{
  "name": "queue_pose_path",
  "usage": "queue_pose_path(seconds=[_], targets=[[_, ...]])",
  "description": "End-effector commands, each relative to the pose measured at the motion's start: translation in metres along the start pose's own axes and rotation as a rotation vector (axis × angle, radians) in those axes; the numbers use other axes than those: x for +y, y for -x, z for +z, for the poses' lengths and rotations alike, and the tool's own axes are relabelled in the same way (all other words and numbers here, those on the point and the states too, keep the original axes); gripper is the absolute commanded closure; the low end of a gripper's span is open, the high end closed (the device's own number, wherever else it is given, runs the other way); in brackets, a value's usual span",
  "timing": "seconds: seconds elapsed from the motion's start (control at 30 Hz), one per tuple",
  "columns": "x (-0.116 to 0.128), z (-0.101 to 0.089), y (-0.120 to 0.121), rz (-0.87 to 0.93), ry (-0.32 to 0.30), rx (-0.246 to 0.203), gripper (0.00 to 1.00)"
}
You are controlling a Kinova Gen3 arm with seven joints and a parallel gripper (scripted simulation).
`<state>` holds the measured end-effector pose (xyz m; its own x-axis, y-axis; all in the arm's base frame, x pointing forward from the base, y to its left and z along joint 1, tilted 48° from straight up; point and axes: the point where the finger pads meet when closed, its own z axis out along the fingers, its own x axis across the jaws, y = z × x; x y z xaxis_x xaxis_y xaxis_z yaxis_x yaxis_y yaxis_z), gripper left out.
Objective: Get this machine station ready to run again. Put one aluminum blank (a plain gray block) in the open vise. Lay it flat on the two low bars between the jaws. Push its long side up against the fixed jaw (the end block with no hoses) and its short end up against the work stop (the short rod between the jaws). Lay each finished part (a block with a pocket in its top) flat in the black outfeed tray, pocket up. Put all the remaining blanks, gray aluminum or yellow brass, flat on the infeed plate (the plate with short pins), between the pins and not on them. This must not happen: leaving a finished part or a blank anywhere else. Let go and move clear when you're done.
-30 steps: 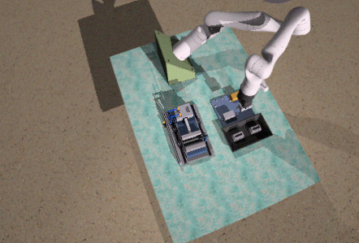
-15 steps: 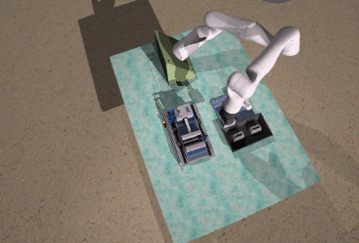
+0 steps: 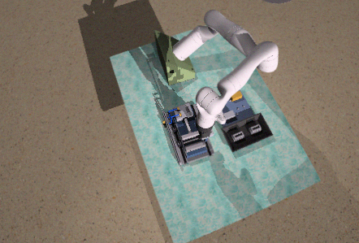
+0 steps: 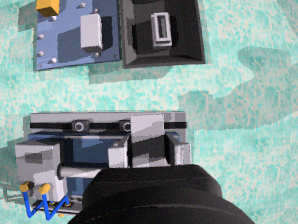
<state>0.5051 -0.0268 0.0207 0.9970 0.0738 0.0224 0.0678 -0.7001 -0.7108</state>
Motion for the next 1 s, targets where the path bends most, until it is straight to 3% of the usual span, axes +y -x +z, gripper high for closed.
queue_pose_path(seconds=[0.0,0.23,0.97], targets=[[0.033,0.003,0.005,0.018,-0.020,-0.001,1.00],[0.066,0.010,0.008,0.022,-0.044,0.003,1.00],[0.067,0.011,0.009,0.026,-0.046,0.003,1.00]])
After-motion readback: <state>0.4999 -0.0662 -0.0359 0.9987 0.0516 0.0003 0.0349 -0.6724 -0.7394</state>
